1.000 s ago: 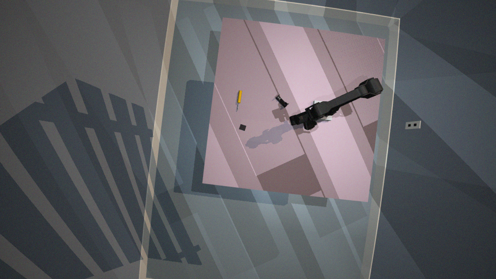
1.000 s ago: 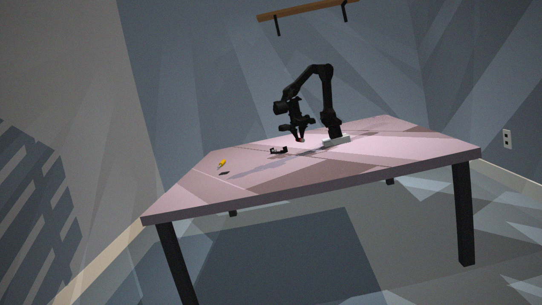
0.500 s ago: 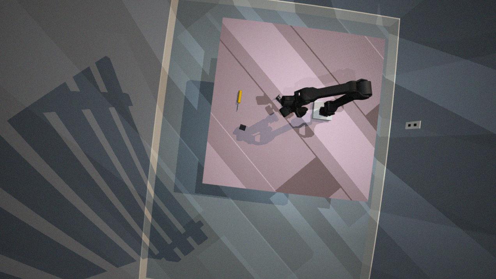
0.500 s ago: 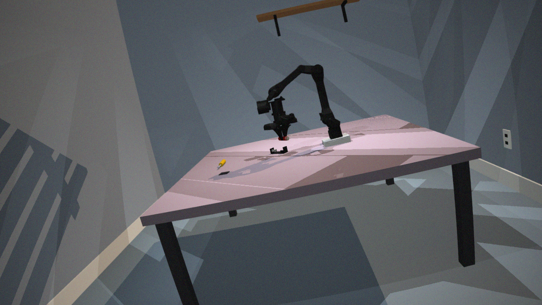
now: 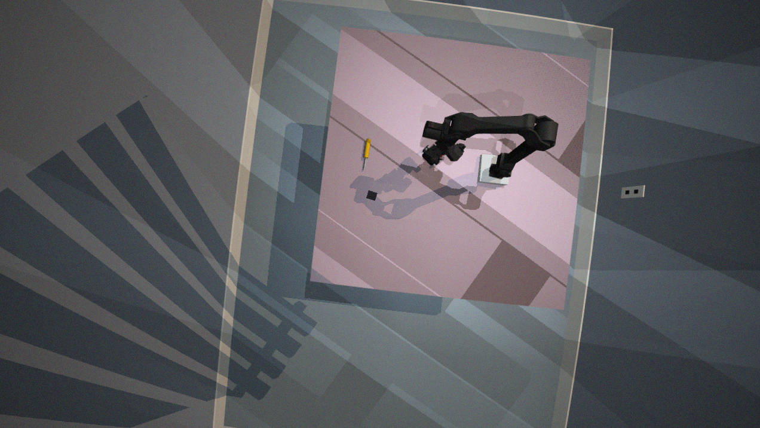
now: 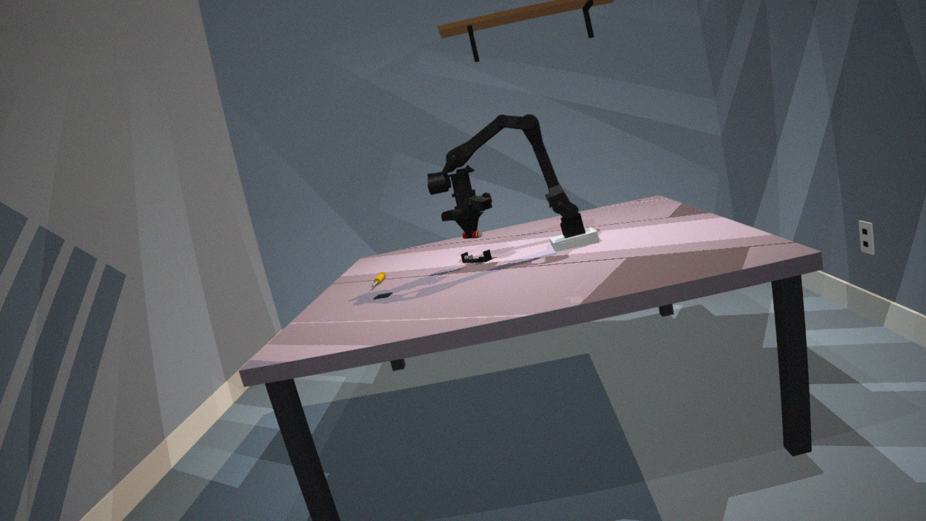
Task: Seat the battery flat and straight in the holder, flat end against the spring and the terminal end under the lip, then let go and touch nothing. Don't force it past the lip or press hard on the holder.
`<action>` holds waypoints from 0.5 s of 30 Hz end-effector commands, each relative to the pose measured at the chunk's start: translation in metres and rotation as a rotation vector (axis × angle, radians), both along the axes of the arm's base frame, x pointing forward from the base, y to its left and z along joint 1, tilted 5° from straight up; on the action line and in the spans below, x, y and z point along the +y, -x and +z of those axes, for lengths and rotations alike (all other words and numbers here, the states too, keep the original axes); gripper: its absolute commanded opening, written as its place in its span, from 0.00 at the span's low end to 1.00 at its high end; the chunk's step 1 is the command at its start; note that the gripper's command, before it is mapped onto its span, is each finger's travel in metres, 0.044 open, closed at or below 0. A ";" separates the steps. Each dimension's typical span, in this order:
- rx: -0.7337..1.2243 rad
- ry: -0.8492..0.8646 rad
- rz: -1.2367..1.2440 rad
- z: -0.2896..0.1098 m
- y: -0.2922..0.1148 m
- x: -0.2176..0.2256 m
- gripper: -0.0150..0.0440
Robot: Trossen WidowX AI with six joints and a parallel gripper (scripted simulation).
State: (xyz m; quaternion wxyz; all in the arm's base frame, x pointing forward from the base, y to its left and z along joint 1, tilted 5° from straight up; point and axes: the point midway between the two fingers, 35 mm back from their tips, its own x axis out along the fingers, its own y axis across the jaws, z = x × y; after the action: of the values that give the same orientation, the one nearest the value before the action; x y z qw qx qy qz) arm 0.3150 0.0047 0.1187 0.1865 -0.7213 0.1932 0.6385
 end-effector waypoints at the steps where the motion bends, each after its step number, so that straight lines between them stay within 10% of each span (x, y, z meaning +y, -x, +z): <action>1: 0.016 -0.008 0.018 -0.002 -0.002 -0.001 0.37; 15: 0.224 -0.130 0.014 -0.039 0.000 0.000 0.37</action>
State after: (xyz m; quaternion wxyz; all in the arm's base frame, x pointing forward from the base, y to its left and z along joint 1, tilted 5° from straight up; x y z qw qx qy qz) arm 0.3150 0.0045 0.0881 0.2000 -0.6548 0.1729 0.7081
